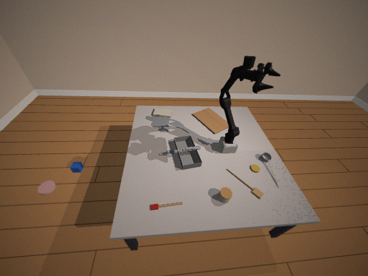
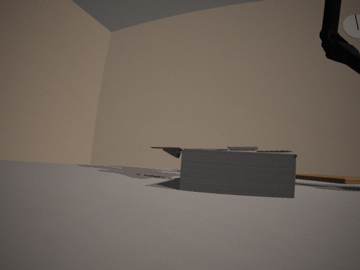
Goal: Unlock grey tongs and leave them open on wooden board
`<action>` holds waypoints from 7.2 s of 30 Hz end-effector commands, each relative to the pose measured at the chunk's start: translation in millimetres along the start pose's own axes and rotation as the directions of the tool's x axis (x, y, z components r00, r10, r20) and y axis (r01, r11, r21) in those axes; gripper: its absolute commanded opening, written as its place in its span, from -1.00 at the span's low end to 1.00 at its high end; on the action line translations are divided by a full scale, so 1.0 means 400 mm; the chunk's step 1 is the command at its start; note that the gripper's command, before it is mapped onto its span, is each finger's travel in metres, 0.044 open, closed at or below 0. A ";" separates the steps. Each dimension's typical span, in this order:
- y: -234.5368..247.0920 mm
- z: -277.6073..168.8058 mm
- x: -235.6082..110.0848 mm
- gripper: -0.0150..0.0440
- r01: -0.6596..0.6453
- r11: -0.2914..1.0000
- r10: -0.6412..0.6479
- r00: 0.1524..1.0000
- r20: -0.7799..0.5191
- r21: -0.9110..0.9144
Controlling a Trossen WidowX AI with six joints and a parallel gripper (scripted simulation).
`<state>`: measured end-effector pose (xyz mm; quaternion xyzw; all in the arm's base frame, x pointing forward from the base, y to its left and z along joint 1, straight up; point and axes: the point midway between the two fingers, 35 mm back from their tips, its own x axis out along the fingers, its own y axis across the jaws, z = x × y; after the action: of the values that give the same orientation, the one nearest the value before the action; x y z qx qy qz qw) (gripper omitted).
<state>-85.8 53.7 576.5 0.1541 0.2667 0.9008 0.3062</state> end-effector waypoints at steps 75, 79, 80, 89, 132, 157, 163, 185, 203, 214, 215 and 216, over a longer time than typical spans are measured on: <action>-1.478 -0.442 -0.856 0.39 0.754 -0.583 -0.361 -0.573 -0.735 -0.302; -1.464 -0.452 -0.863 0.39 0.754 -0.583 -0.361 -0.573 -0.735 -0.302; -1.464 -0.452 -0.863 0.39 0.754 -0.583 -0.361 -0.573 -0.735 -0.302; -1.470 -0.462 -0.871 0.39 0.754 -0.583 -0.361 -0.574 -0.735 -0.302; -1.532 -0.592 -0.974 0.39 0.752 -0.584 -0.359 -0.576 -0.734 -0.305; -1.532 -0.590 -0.975 -0.28 0.753 -0.587 -0.364 -0.574 -0.733 -0.298; -1.532 -0.590 -0.975 -0.69 0.753 -0.587 -0.364 -0.574 -0.733 -0.298; -1.419 -0.440 -0.952 -1.00 0.758 -0.584 -0.366 -0.565 -0.740 -0.290; -1.437 -0.439 -0.942 -1.00 0.827 -0.512 -0.593 -0.146 -0.792 0.231; -1.432 -0.442 -0.951 -1.00 0.823 -0.513 -0.596 -0.136 -0.791 0.245; -1.427 -0.443 -0.957 -1.00 0.820 -0.516 -0.596 -0.136 -0.791 0.249; -1.422 -0.445 -0.964 -1.00 0.815 -0.523 -0.596 -0.138 -0.791 0.252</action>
<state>395.5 130.2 60.5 -0.0995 0.6870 0.1025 0.7125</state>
